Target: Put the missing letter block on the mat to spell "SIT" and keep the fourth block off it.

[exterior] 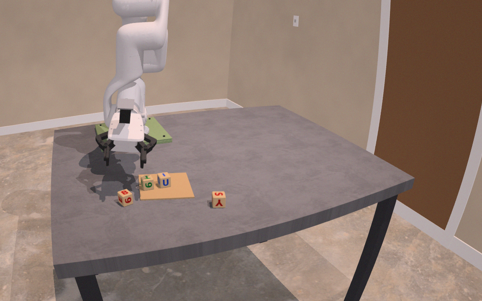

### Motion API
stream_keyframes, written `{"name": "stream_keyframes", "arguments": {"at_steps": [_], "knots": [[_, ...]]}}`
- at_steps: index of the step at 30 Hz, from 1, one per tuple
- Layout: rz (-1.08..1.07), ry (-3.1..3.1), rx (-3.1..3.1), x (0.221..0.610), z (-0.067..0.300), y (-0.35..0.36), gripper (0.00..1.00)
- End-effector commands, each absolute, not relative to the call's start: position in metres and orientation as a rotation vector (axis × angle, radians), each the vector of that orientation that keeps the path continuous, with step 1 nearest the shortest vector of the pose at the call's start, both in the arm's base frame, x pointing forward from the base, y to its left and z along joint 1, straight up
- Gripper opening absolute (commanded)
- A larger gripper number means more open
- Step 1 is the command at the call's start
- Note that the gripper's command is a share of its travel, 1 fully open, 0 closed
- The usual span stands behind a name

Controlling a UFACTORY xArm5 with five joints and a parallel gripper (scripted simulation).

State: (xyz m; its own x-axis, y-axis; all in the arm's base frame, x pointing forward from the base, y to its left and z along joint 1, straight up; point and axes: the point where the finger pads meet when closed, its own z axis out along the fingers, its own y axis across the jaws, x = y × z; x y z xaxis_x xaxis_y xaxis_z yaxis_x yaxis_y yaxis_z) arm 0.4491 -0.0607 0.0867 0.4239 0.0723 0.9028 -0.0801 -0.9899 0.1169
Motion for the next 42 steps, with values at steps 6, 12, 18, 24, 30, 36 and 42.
{"name": "stream_keyframes", "arguments": {"at_steps": [6, 12, 18, 24, 30, 36, 42], "knots": [[1.617, -0.007, 2.526, 0.449, 0.088, -0.061, 1.0], [1.617, -0.007, 2.526, 0.449, 0.088, -0.061, 1.0], [1.617, -0.007, 2.526, 0.449, 0.088, -0.061, 1.0], [1.617, -0.007, 2.526, 0.449, 0.088, -0.061, 1.0], [1.612, -0.007, 2.531, 0.451, 0.087, -0.061, 1.0], [1.59, -0.007, 2.55, 0.455, 0.085, -0.06, 1.0], [1.508, -0.007, 2.617, 0.472, 0.078, -0.058, 1.0]]}}
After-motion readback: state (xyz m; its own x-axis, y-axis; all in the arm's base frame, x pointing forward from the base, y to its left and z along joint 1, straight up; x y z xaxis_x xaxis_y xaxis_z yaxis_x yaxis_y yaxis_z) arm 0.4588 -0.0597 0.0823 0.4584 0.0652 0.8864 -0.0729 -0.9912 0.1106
